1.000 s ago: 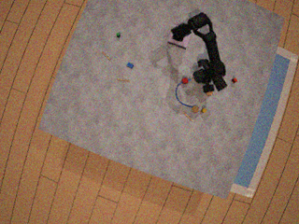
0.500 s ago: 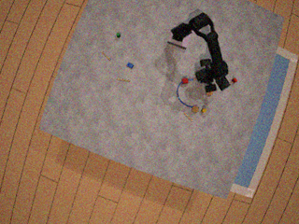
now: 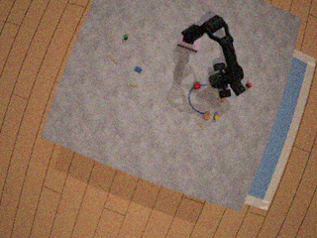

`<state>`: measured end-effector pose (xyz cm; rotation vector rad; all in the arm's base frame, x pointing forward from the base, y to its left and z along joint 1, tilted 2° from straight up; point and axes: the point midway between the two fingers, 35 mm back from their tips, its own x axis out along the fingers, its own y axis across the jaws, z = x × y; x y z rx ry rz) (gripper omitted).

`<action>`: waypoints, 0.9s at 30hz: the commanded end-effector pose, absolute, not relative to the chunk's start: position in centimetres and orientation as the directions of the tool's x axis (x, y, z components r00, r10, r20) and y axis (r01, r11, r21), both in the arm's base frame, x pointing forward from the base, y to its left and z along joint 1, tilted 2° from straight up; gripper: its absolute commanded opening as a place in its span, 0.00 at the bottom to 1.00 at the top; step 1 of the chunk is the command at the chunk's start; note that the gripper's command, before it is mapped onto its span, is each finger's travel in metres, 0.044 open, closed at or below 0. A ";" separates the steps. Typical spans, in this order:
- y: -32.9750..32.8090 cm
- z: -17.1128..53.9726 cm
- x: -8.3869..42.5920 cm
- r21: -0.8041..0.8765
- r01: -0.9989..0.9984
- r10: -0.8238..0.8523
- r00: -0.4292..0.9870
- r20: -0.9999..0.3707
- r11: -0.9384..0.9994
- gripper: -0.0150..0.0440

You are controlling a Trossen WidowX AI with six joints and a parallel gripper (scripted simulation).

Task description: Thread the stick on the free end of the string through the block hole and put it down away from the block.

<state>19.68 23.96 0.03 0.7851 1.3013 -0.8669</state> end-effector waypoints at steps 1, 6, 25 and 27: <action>23.9 0.0 19.6 0.004 0.881 -0.095 0.055 -0.994 0.474 0.52; 24.2 5.7 19.8 0.008 0.881 -0.094 0.060 -0.994 0.474 0.61; 24.2 10.6 19.9 0.024 0.880 -0.082 0.071 -0.994 0.474 1.00; 24.2 10.6 19.9 0.024 0.880 -0.082 0.071 -0.994 0.474 1.00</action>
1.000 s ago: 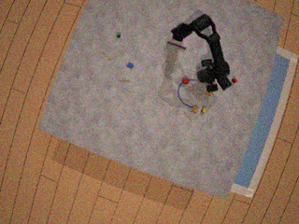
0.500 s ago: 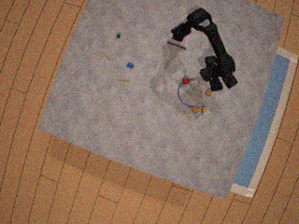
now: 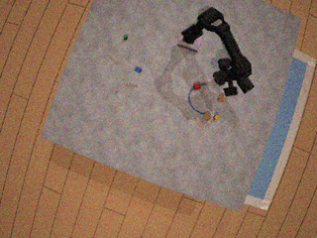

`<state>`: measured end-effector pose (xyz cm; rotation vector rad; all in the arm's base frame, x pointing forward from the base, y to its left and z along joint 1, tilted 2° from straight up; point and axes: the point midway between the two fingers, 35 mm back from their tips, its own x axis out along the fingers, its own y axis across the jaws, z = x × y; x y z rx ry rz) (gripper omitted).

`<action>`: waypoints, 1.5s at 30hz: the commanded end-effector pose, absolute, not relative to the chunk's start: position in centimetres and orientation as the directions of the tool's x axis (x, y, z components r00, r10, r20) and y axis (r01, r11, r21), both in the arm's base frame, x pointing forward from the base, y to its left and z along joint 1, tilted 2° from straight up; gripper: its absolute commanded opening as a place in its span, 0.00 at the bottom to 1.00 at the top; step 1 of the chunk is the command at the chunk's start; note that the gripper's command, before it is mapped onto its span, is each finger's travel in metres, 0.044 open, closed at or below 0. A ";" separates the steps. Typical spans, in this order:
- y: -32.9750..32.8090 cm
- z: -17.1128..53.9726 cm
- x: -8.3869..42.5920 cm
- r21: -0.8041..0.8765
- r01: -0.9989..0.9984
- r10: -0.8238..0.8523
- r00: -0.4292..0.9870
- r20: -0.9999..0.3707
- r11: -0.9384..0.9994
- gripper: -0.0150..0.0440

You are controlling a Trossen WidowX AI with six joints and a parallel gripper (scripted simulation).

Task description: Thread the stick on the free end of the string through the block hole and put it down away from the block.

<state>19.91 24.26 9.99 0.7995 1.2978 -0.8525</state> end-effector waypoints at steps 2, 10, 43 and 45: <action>24.3 10.1 19.9 0.024 0.880 -0.081 0.071 -0.994 0.474 1.00; 24.3 10.3 19.9 0.029 0.880 -0.077 0.074 -0.994 0.474 1.00; 24.3 10.3 19.9 0.029 0.880 -0.077 0.074 -0.994 0.474 1.00; 24.3 10.3 19.9 0.029 0.880 -0.077 0.074 -0.994 0.474 1.00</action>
